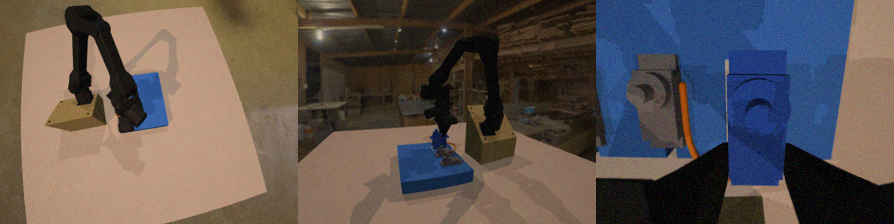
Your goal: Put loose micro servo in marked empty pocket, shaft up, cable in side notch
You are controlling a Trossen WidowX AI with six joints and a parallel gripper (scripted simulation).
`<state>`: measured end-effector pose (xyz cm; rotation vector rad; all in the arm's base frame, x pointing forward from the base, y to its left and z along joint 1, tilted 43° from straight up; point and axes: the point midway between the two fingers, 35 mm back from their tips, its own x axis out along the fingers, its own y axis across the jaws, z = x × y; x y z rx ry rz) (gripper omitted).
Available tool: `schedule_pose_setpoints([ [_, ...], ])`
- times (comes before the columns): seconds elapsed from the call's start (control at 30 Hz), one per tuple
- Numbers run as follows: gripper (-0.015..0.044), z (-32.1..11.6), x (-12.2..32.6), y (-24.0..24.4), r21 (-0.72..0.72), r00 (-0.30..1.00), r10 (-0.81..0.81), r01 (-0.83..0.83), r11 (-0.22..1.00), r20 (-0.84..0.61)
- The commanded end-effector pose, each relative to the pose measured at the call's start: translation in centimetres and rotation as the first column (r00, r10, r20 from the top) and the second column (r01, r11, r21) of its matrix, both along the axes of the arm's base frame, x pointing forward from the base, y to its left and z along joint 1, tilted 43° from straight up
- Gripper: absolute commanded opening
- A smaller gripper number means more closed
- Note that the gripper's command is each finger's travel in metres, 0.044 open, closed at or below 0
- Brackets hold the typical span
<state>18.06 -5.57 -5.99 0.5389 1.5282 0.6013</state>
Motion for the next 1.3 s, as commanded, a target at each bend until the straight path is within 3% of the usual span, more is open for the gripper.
schedule_pose_setpoints([
  [0.0, 0.0, -0.1, 0.0, 0.1, 0.003, 1.0, -0.005, 0.005, 1.0, 0.001],
  [1.27, 0.0, -2.7, -0.1, 2.6, 0.004, 1.0, -0.005, 0.005, 1.0, 0.001],
])
